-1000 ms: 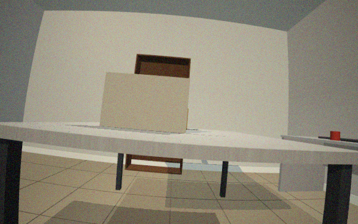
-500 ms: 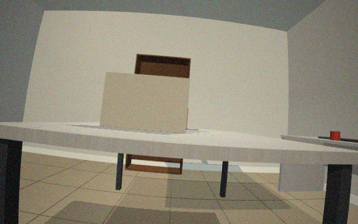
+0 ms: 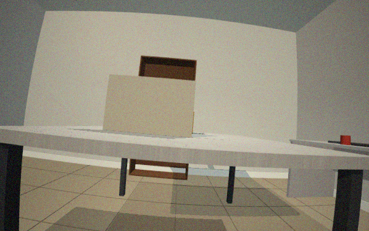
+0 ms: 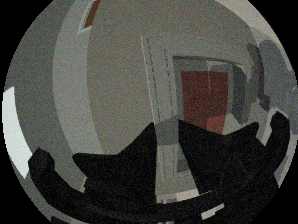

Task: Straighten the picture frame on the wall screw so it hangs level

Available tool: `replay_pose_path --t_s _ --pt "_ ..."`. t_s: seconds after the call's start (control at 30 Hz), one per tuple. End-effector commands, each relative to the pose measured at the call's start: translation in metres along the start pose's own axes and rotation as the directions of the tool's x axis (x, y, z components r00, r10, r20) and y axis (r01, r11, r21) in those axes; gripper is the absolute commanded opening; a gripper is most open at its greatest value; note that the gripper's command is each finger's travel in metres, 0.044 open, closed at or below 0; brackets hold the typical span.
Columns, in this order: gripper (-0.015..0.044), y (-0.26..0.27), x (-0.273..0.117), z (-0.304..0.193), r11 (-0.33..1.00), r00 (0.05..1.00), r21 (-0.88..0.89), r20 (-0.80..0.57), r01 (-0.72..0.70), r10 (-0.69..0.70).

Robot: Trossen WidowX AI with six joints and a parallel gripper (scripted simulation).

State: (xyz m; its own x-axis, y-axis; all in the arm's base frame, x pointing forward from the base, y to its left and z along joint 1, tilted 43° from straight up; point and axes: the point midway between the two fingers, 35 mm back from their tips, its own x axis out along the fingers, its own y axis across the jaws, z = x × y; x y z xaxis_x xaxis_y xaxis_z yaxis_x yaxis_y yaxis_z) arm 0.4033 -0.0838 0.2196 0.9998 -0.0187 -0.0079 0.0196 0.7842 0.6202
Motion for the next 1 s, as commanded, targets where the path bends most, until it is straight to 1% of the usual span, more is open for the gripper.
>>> replay_pose_path --t_s 0.0,0.97 --pt "0.0000 0.0034 -0.0002 0.0003 1.000 1.000 0.000 0.000 -0.005 0.005" --pt "0.0000 0.0103 -0.0002 0.0003 1.000 1.000 0.001 0.000 -0.005 0.005"
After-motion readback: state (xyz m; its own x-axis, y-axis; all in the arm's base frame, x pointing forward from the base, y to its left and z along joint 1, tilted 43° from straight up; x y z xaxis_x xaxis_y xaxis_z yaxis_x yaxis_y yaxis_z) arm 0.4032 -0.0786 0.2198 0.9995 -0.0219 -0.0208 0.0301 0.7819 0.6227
